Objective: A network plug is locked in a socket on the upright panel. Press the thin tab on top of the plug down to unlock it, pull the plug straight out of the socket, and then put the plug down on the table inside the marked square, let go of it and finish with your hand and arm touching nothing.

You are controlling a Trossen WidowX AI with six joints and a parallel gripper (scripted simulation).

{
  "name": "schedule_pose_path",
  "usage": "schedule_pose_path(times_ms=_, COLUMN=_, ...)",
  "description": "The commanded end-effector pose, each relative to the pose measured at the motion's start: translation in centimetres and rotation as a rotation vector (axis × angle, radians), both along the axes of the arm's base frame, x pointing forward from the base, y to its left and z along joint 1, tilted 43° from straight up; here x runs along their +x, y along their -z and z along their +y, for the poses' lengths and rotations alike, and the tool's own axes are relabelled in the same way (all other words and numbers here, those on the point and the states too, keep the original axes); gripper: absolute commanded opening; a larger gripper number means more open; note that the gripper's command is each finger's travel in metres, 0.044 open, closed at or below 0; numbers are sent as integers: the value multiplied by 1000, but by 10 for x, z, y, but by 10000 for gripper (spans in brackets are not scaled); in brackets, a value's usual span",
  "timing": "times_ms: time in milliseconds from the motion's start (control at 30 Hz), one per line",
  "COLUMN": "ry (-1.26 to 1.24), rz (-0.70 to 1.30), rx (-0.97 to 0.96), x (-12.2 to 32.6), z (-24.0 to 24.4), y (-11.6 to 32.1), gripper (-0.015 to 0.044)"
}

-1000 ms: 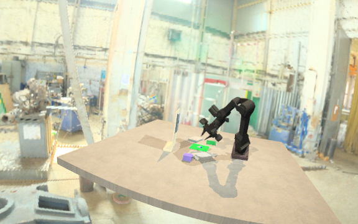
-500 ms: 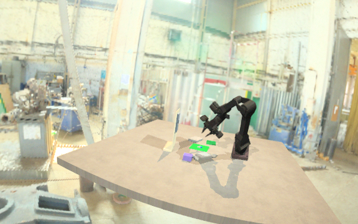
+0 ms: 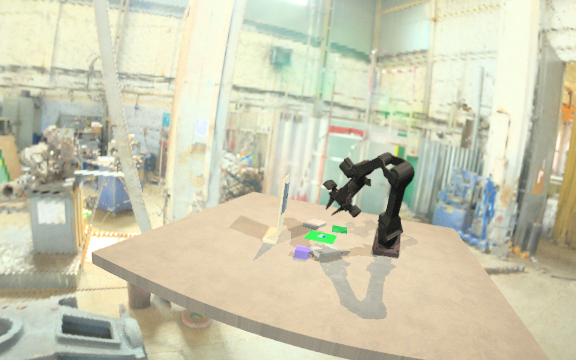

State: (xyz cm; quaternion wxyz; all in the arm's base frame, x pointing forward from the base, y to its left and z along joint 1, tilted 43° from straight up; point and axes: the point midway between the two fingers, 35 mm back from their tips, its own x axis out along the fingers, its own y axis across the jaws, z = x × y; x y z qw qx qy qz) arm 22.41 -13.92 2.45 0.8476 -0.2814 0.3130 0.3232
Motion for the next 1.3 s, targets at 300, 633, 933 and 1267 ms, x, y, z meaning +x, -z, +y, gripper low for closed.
schedule_pose_path(times_ms=300, ry=4, rz=-1, rx=-1, x=0, z=-15, y=-15, gripper=156)
schedule_pose_path(times_ms=633, ry=7, rz=-1, rx=-3, x=0, z=-36, y=-35, gripper=156)
schedule_pose_path(times_ms=933, ry=3, rz=-4, rx=-6, x=-2, z=-53, y=-55, gripper=156)
schedule_pose_path(times_ms=1267, ry=-2, rz=-9, rx=-9, x=-7, z=-69, y=-78, gripper=156)
